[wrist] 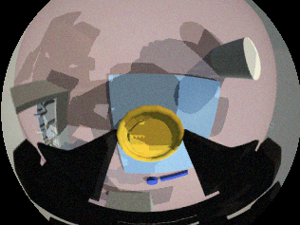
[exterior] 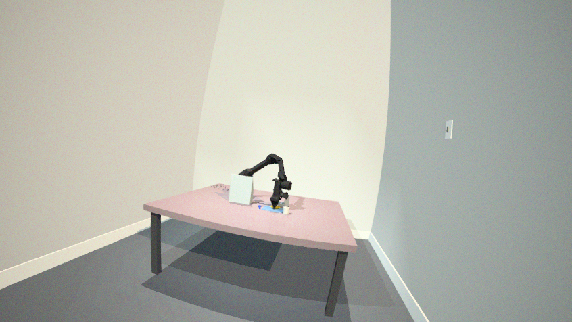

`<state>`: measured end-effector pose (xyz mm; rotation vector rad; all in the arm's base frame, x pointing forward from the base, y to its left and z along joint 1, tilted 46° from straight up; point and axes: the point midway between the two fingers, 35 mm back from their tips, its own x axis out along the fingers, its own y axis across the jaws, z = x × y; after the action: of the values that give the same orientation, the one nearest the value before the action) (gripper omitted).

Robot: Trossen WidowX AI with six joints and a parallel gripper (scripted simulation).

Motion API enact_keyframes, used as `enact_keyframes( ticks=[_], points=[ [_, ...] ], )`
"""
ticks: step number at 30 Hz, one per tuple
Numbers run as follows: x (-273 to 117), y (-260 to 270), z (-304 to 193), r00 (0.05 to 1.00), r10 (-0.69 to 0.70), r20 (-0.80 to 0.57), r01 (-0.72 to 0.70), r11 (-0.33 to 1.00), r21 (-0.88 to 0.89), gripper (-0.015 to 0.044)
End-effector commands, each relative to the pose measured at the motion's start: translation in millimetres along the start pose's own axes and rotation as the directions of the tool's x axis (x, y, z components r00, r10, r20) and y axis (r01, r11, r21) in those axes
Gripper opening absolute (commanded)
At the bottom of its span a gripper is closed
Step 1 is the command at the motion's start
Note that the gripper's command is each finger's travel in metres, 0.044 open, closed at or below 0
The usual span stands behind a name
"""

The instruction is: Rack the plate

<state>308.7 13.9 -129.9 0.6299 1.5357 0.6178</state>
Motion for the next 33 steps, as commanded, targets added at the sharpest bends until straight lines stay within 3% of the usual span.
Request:
enact_keyframes(
  ticks=[1, 8, 20, 33],
  points=[
    [0, 0, 0, 1.0, 0.003, 0.002, -0.003, 1.0, 0.003, 0.0359],
    [0, 0, 0, 1.0, 0.003, 0.002, -0.003, 1.0, 0.003, 0.0312],
    [-57, -5, 12, 1.0, -0.011, 0.008, 0.011, 1.0, 0.006, 0.0],
    [-129, -8, 14, 1.0, -0.014, 0.007, 0.014, 1.0, 0.007, 0.0]
  ],
)
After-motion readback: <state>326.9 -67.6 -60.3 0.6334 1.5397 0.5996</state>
